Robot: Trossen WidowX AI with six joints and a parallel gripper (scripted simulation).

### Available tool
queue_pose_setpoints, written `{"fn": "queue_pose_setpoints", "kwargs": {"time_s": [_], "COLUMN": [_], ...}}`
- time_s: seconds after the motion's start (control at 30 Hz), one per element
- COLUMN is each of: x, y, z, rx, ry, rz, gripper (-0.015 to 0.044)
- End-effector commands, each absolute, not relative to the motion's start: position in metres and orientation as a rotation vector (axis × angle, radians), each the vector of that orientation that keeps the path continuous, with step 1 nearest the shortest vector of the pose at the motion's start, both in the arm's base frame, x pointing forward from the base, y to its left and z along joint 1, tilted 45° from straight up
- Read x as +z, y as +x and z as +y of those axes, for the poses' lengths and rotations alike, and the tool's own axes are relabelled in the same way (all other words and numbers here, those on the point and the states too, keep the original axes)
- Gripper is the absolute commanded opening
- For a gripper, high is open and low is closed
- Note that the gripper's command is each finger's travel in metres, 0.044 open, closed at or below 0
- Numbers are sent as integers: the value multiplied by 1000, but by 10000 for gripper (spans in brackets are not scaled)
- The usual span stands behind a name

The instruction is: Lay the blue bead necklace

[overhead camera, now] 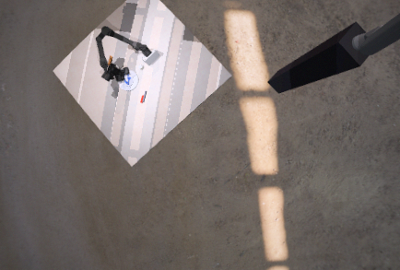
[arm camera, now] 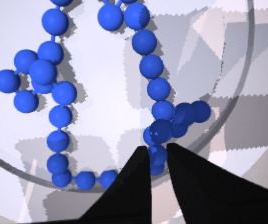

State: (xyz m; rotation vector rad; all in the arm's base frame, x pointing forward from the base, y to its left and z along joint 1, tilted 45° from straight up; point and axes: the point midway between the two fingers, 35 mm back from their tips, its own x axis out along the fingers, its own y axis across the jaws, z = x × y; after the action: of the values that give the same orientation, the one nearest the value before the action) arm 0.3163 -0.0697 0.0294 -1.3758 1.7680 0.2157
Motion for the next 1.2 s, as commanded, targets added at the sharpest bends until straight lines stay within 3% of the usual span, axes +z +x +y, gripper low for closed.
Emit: {"fn": "queue_pose_setpoints", "kwargs": {"time_s": [0.0, 1.13, 1.17], "x": [30, 35, 38], "y": [316, 323, 323], "z": [-70, -78, -75], "rx": [215, 218, 215], "ry": [-1375, -1385, -1379], "rz": [1768, 1768, 1768], "gripper": [0, 0, 26]}}
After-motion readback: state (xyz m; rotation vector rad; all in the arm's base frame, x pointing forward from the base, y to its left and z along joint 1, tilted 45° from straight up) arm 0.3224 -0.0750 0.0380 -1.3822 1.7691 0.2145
